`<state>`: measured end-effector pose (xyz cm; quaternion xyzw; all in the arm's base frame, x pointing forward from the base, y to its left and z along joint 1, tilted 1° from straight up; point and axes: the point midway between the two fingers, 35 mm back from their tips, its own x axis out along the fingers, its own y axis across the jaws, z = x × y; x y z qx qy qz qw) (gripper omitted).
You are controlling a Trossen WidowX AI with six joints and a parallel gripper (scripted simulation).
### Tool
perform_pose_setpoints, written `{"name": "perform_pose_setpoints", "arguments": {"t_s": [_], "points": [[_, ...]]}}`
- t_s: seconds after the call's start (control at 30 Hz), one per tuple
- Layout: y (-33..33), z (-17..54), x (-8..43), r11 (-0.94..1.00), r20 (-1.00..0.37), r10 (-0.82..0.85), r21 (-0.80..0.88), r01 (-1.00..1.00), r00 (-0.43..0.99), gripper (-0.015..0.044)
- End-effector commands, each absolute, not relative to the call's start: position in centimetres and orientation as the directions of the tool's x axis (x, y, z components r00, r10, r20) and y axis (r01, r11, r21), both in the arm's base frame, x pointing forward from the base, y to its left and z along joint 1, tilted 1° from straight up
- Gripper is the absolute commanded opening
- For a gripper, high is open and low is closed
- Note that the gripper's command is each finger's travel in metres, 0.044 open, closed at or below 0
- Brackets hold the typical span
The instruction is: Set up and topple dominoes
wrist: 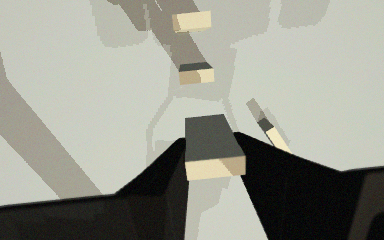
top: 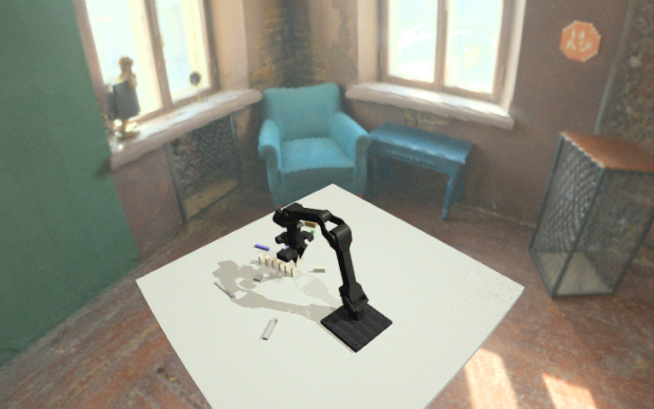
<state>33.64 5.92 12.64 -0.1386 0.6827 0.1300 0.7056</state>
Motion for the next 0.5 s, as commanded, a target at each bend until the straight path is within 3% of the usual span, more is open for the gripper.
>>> {"name": "perform_pose_setpoints", "arguments": {"t_s": [0.0,0.47], "points": [[5.9,10.7,33.6,0.93,-1.0,-0.006,-0.016,-0.367,0.028,0.0107],[5.7,5.6,32.9,0.93,-1.0,-0.007,-0.016,-0.367,0.027,0.0107]]}}
